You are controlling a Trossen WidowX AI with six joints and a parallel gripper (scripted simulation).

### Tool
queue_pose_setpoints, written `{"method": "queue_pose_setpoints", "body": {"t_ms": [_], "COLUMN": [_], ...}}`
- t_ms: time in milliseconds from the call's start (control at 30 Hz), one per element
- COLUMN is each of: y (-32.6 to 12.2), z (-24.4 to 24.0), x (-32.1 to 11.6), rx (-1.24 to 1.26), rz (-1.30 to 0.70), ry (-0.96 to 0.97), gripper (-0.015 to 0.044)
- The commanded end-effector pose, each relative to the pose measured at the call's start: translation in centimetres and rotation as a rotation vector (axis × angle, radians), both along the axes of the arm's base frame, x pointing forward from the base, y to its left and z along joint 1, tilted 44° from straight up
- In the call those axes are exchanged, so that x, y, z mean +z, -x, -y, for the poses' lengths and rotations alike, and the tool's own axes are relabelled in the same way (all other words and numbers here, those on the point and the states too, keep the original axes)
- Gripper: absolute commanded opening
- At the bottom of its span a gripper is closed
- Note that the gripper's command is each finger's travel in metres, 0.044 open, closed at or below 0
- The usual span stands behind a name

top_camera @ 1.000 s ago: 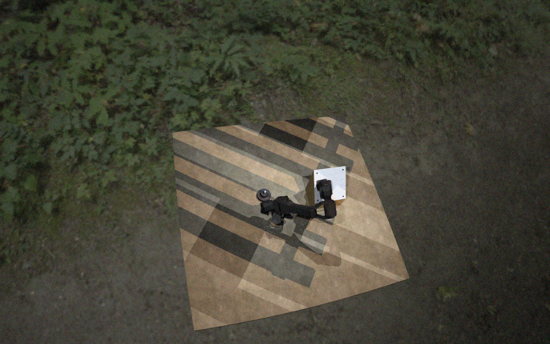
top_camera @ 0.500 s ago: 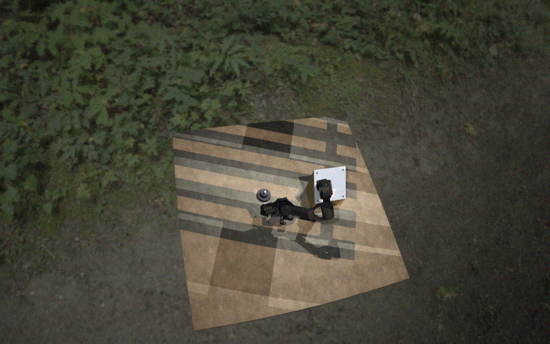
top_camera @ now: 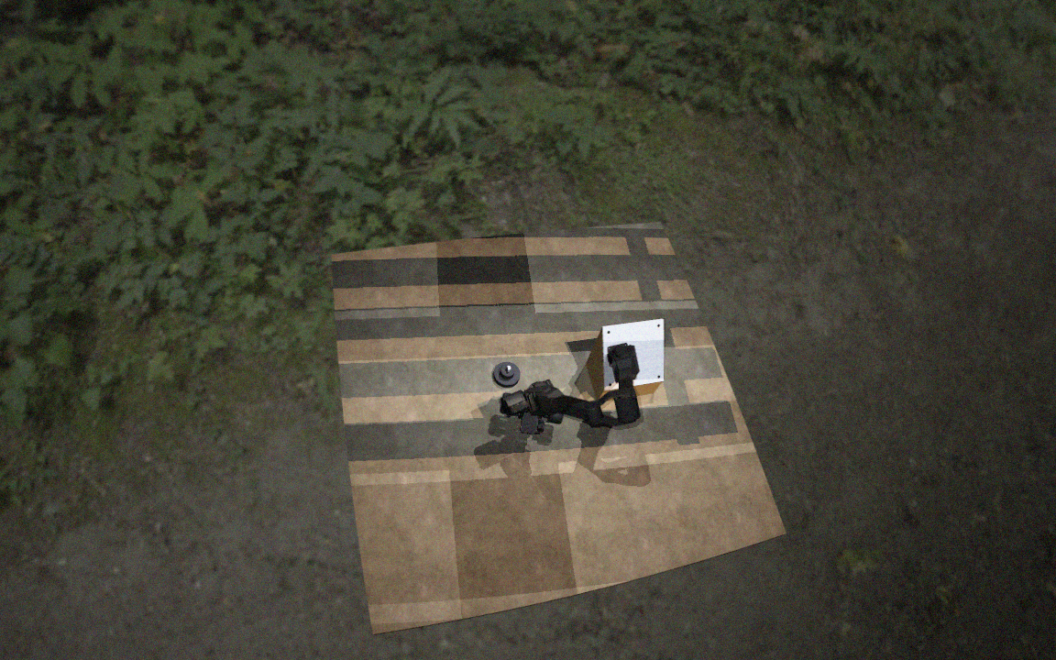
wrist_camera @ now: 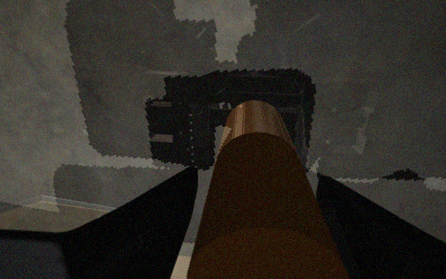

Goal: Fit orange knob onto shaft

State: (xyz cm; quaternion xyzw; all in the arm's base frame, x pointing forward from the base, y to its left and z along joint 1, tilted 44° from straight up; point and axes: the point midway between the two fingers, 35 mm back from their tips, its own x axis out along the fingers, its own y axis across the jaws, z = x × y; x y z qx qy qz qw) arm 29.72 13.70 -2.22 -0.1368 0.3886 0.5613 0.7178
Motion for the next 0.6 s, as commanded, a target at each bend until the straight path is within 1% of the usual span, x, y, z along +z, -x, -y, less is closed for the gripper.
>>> {"method": "queue_pose_setpoints", "body": {"t_ms": [0, 200, 367, 567], "y": [0.0, 0.0, -0.2, -0.4], "z": [0.0, 0.0, 0.6, 1.9], "x": [-0.1, -0.1, 0.4, 1.5], "rx": [-0.003, -0.003, -0.003, -0.003], "rz": [0.0, 0.0, 0.0, 0.0], "ry": [0.003, 0.003, 0.006, 0.013], "gripper": [0.0171, 0.0131, 0.0, 0.0]}}
